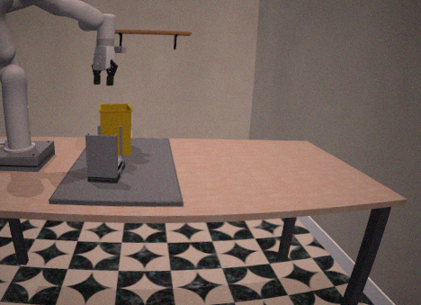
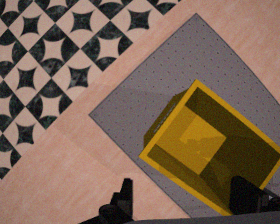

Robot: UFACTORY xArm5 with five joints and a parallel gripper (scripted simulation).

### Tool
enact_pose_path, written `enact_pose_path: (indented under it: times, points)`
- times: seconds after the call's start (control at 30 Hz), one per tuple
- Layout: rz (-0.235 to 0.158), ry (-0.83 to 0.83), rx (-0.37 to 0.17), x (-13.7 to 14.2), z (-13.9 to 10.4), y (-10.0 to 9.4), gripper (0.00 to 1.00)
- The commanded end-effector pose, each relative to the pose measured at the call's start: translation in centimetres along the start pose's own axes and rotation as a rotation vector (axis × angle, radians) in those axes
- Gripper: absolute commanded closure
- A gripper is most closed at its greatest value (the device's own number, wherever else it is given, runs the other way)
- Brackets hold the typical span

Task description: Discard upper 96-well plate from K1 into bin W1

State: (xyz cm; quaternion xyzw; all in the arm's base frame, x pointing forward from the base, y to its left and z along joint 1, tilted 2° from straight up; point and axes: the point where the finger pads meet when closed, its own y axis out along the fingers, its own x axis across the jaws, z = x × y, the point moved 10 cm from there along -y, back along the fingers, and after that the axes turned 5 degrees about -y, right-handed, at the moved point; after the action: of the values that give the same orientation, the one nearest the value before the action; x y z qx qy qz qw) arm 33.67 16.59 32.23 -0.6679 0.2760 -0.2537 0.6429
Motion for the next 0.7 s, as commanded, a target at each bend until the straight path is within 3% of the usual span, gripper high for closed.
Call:
enact_pose_path:
  times: [0.0,0.67]
  points:
    - [-0.001,0.065,0.008,1.6,-0.3,-0.4,0.0]
    - [0.0,0.358,0.028,8.4,-2.8,-1.5,0.0]
